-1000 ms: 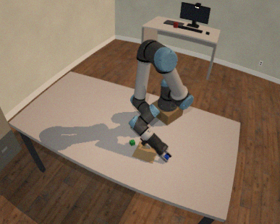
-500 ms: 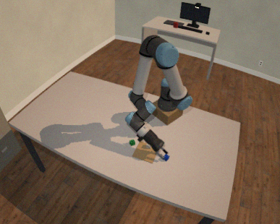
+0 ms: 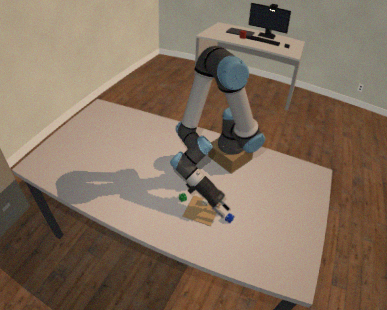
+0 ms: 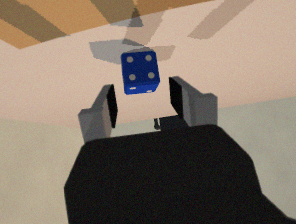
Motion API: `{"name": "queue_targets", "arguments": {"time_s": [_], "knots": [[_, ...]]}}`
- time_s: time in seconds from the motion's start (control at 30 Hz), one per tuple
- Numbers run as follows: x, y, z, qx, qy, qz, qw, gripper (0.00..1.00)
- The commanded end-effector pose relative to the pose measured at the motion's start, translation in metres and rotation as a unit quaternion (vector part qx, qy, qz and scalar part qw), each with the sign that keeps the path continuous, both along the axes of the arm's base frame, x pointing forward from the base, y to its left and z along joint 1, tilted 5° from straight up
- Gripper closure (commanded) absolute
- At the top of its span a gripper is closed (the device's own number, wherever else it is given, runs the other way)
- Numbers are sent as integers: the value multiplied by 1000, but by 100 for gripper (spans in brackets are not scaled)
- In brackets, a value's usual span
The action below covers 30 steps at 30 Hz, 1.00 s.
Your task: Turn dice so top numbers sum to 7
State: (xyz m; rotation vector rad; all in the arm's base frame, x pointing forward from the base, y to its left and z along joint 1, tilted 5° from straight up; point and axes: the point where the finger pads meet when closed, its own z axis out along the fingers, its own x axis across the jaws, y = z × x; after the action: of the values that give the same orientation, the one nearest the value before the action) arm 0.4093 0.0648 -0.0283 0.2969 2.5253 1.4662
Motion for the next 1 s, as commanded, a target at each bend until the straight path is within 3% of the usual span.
{"name": "queue_targets", "arguments": {"time_s": [0.0, 0.53, 0.97], "knots": [[0, 0, 9, 0, -1, 0, 1000, 13], [-4, 2, 55, 0, -1, 0, 1000, 13], [-4, 3, 58, -4, 1, 0, 1000, 13]]}}
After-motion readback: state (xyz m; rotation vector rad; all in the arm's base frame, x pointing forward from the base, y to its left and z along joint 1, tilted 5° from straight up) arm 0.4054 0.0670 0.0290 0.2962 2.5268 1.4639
